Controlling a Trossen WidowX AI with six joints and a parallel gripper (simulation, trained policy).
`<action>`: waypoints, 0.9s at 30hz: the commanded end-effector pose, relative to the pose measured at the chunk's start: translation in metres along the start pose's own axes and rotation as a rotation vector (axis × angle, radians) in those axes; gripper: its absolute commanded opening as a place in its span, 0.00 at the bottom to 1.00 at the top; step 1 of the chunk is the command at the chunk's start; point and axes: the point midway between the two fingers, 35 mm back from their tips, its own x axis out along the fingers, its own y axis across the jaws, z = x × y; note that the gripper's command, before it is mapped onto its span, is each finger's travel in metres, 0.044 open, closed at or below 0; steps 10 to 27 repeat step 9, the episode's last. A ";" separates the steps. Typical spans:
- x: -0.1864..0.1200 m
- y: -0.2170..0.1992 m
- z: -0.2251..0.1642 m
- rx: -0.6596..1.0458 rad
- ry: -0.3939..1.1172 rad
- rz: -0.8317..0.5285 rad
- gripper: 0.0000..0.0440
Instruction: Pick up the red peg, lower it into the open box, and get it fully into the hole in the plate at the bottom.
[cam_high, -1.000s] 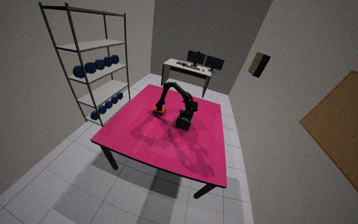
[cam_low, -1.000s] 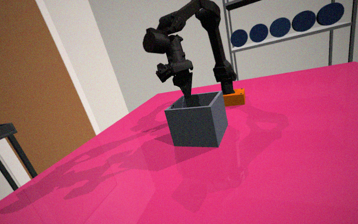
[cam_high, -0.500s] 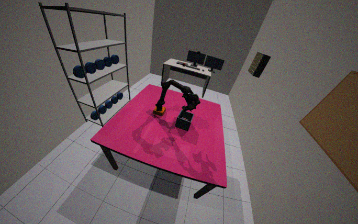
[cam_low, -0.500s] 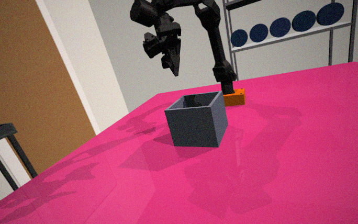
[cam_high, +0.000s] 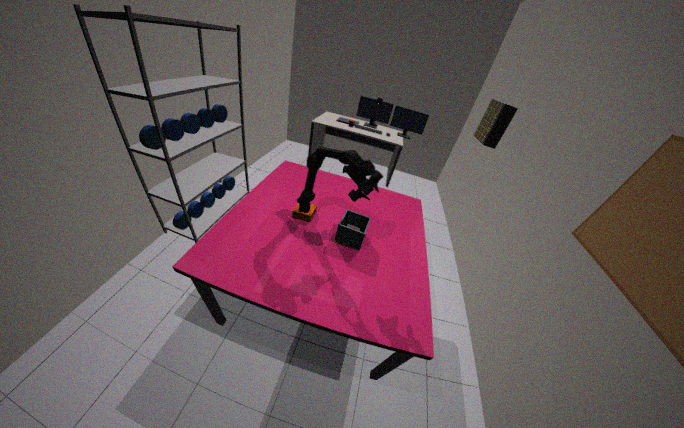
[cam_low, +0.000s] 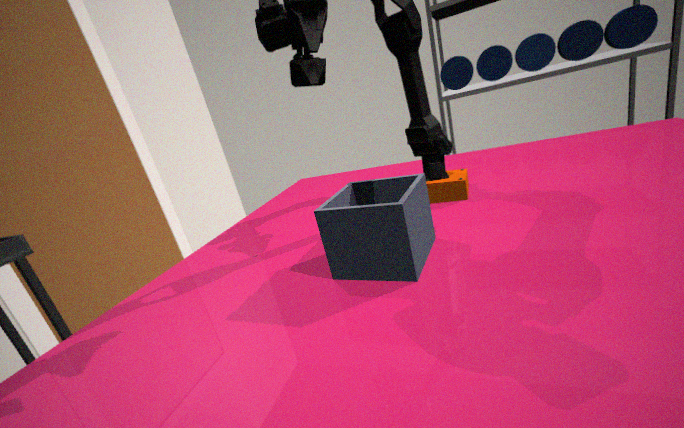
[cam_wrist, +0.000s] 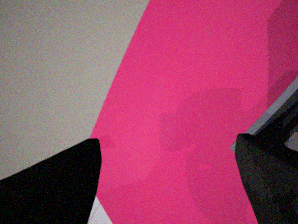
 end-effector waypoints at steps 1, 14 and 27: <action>-0.022 0.014 0.003 -0.028 -0.035 0.049 0.65; -0.062 0.034 0.010 -0.061 -0.107 0.123 0.75; -0.062 0.034 0.010 -0.061 -0.107 0.123 0.75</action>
